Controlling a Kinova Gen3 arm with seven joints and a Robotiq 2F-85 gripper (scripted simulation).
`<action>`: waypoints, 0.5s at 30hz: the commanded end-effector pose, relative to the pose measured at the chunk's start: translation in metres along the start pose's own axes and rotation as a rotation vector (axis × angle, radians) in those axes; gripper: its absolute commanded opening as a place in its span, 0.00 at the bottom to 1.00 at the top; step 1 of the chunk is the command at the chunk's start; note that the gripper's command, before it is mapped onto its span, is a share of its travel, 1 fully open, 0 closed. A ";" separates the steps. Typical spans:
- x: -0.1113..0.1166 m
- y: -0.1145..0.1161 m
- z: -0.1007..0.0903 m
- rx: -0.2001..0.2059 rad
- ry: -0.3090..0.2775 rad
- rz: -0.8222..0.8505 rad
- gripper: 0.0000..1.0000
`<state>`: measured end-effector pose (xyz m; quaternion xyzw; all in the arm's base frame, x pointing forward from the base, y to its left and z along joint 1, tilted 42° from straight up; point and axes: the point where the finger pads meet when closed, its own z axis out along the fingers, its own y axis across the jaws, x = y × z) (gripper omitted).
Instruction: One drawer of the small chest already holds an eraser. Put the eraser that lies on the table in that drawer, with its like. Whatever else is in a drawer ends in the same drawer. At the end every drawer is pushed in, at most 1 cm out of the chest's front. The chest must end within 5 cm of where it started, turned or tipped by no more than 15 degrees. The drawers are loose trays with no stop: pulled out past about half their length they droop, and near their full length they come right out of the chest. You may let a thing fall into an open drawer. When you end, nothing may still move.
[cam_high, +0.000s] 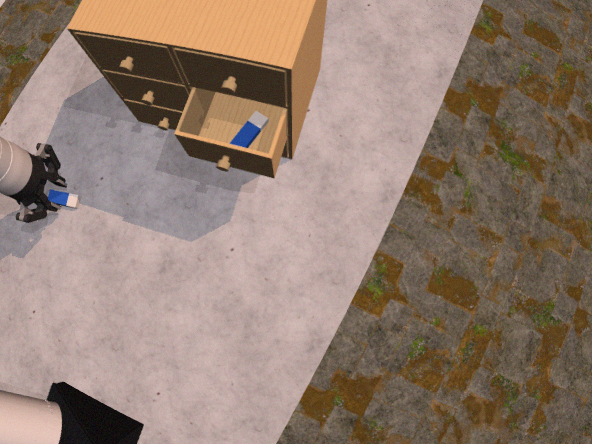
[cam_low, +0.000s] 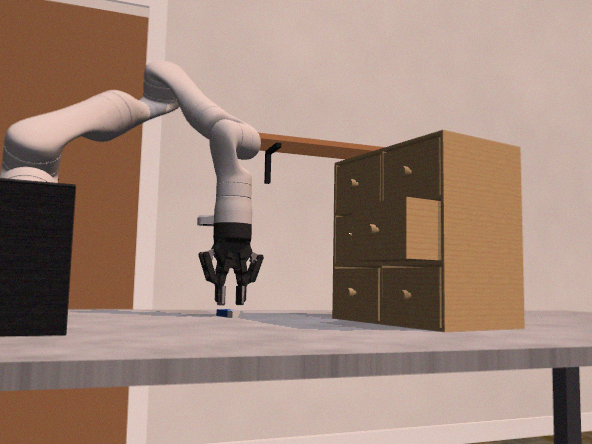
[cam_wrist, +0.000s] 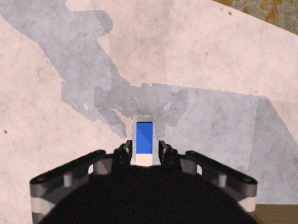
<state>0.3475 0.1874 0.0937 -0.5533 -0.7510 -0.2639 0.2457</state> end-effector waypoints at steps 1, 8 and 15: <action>0.000 0.000 0.007 0.000 -0.002 -0.004 0.38; 0.000 0.000 0.019 0.000 -0.002 -0.005 0.38; 0.000 0.001 0.019 -0.002 -0.003 -0.006 0.38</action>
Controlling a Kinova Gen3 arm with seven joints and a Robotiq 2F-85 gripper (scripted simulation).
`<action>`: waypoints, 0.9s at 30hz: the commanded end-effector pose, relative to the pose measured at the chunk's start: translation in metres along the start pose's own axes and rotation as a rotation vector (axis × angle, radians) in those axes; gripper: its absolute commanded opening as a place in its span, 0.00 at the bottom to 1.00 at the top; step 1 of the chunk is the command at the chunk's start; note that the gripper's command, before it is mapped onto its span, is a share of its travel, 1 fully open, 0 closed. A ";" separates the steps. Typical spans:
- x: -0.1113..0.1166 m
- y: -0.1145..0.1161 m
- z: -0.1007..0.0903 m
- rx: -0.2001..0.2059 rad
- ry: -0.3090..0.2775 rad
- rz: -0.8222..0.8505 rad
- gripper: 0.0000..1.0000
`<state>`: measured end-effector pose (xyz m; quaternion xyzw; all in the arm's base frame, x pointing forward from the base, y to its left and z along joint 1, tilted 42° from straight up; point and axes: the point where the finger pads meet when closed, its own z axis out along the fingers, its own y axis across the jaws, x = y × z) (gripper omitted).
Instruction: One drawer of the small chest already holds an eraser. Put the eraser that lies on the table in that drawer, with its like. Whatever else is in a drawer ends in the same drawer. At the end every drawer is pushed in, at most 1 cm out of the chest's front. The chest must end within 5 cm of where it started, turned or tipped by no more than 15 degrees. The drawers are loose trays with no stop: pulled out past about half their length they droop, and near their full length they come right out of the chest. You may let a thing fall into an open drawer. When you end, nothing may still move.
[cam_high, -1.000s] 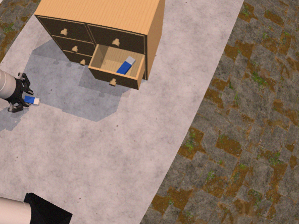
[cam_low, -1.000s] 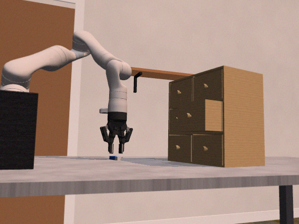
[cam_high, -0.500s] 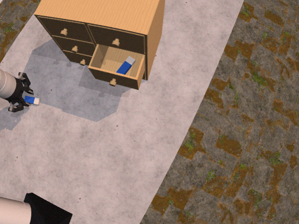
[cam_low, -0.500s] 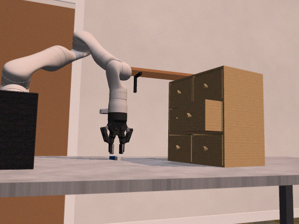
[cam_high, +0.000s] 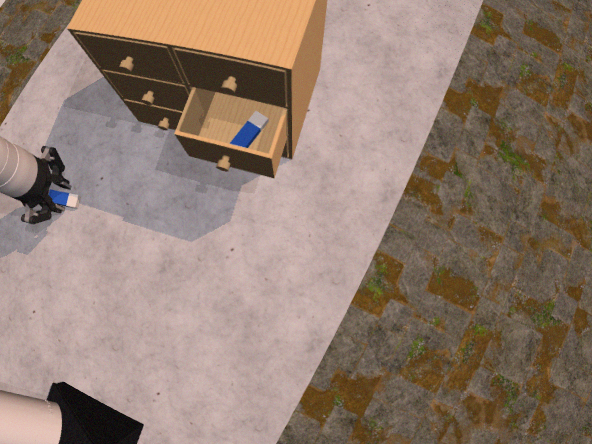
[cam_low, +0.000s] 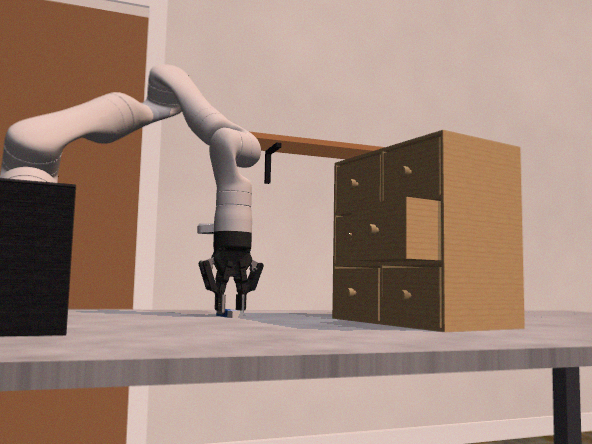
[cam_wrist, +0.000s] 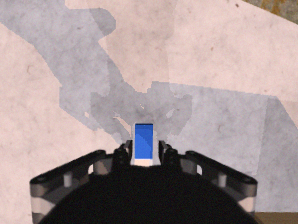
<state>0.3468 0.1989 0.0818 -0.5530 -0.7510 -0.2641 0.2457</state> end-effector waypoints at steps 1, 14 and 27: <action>0.000 0.000 0.002 -0.002 -0.003 -0.006 0.38; 0.000 0.000 0.002 -0.002 -0.003 -0.006 0.38; 0.000 0.000 0.002 -0.002 -0.003 -0.006 0.19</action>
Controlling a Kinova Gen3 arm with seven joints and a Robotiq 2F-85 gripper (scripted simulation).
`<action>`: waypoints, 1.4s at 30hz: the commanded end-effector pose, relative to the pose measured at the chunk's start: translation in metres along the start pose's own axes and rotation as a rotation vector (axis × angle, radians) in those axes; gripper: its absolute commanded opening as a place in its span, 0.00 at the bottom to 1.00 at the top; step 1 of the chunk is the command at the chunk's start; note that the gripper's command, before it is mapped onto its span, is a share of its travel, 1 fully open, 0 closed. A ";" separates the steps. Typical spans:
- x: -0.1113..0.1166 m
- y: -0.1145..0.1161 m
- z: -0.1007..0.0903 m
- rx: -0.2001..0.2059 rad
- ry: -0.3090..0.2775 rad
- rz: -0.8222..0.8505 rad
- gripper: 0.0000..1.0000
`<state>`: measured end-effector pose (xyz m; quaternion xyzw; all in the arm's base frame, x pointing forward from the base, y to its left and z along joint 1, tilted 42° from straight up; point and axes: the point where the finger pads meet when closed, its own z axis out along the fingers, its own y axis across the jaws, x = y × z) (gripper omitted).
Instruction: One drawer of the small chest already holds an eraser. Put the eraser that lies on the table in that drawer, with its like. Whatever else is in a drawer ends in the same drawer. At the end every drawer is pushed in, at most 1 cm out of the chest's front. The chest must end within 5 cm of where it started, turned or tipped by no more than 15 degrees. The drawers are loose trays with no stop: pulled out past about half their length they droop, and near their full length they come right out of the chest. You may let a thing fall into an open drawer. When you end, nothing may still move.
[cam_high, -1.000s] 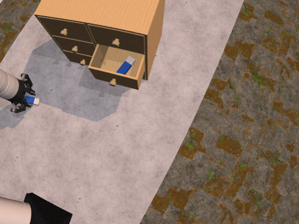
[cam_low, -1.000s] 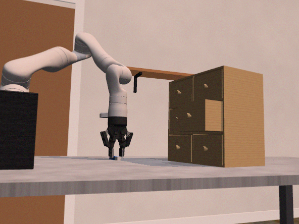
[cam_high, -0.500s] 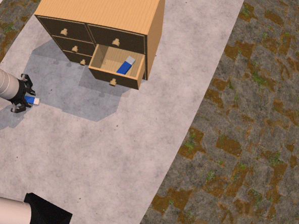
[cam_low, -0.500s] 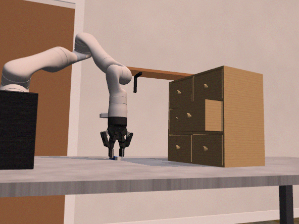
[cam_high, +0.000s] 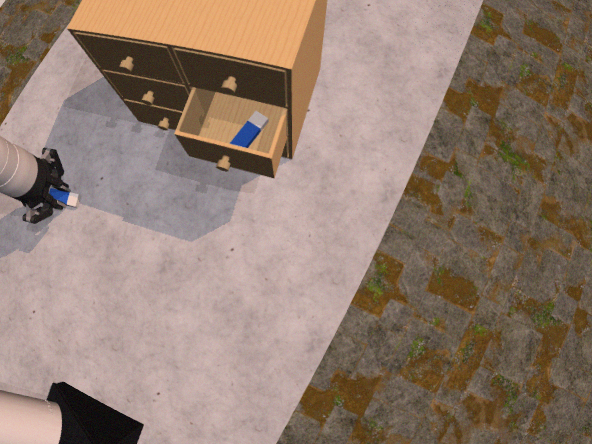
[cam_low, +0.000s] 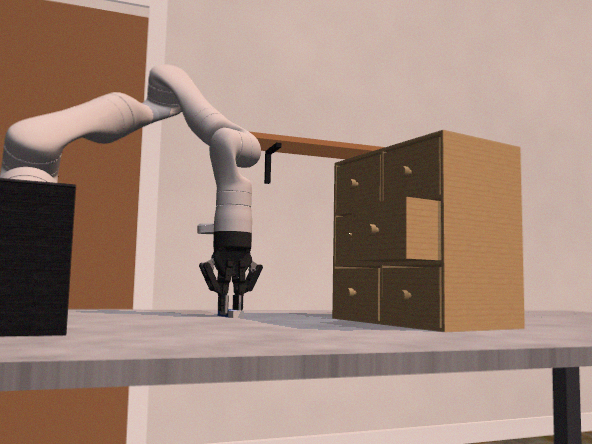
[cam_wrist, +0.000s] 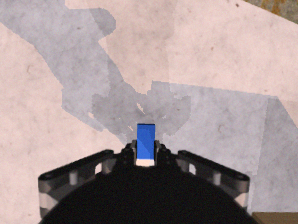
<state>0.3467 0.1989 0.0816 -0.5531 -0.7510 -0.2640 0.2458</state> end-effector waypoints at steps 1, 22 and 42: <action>0.000 0.000 0.002 -0.002 -0.003 -0.006 0.19; -0.001 0.001 -0.016 -0.003 -0.004 -0.007 0.19; -0.001 0.001 -0.098 -0.003 -0.006 -0.006 0.19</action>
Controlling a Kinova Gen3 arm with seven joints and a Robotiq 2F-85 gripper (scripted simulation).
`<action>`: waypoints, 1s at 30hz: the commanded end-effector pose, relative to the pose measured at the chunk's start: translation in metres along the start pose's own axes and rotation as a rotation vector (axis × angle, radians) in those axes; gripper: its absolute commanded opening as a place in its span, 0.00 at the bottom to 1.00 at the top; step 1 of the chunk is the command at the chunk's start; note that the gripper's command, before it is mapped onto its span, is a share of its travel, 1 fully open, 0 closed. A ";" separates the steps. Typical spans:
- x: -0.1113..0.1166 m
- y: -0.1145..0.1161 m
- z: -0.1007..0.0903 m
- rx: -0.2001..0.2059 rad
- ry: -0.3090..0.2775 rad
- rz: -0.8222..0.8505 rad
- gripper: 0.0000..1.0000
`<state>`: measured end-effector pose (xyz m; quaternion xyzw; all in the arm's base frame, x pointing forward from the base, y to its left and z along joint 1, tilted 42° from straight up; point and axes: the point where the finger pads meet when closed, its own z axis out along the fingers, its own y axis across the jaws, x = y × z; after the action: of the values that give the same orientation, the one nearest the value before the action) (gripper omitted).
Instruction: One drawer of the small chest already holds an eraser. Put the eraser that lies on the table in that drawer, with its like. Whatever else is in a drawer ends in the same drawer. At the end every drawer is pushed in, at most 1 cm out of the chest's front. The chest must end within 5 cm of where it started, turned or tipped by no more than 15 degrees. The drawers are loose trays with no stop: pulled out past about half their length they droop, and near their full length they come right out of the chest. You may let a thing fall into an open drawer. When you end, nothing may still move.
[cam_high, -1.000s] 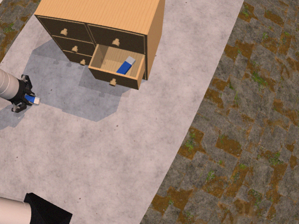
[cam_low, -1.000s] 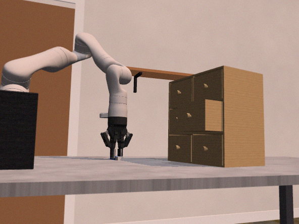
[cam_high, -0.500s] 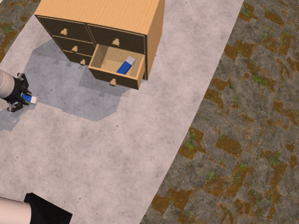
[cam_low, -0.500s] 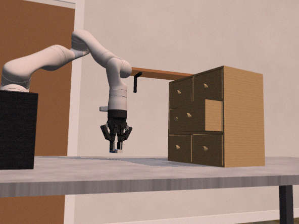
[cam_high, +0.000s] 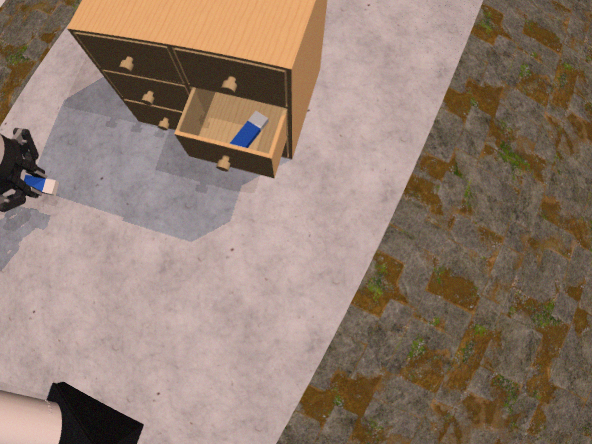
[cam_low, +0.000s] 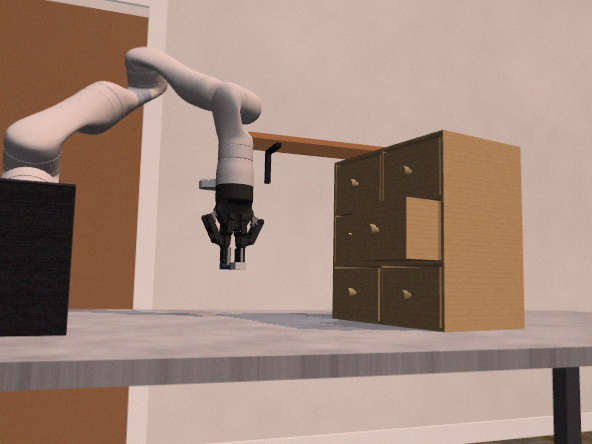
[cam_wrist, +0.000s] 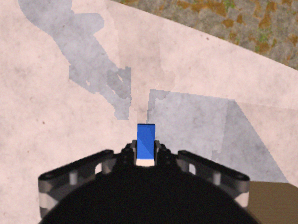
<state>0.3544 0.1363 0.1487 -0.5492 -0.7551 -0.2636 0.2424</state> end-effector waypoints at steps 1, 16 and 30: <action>0.000 0.001 -0.006 -0.004 0.000 0.006 0.19; 0.000 0.001 -0.006 -0.004 0.000 0.004 0.19; -0.004 0.000 -0.006 -0.004 0.000 -0.017 0.19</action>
<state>0.3572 0.1318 0.1511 -0.5490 -0.7554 -0.2667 0.2384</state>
